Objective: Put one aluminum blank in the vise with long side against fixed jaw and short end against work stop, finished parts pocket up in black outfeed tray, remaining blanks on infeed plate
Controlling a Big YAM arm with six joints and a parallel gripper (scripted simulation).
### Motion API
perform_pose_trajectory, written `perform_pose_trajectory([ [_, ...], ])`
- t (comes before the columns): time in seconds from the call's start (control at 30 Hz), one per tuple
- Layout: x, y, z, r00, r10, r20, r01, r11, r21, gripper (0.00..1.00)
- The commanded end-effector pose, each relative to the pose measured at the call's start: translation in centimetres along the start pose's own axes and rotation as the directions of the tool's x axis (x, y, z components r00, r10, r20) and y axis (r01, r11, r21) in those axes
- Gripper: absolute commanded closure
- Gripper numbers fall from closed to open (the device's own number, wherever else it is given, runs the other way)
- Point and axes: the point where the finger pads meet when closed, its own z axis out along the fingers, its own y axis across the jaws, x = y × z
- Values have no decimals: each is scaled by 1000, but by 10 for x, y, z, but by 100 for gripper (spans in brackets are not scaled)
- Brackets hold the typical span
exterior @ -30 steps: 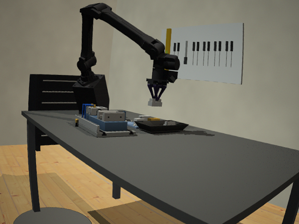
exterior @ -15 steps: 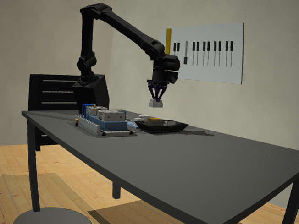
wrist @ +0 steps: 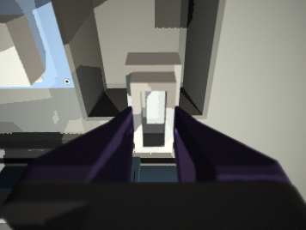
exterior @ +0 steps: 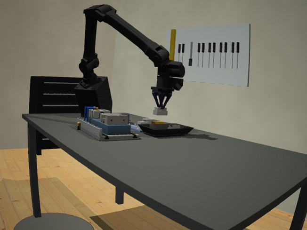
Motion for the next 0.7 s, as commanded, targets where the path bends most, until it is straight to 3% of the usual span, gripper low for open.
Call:
perform_pose_trajectory([
  [0.0, 2, 0, 19, 1000, -5, -4, 5, 1000, -11, 100],
  [0.67, 3, 6, 58, 1000, -10, -7, 9, 1000, -19, 100],
])
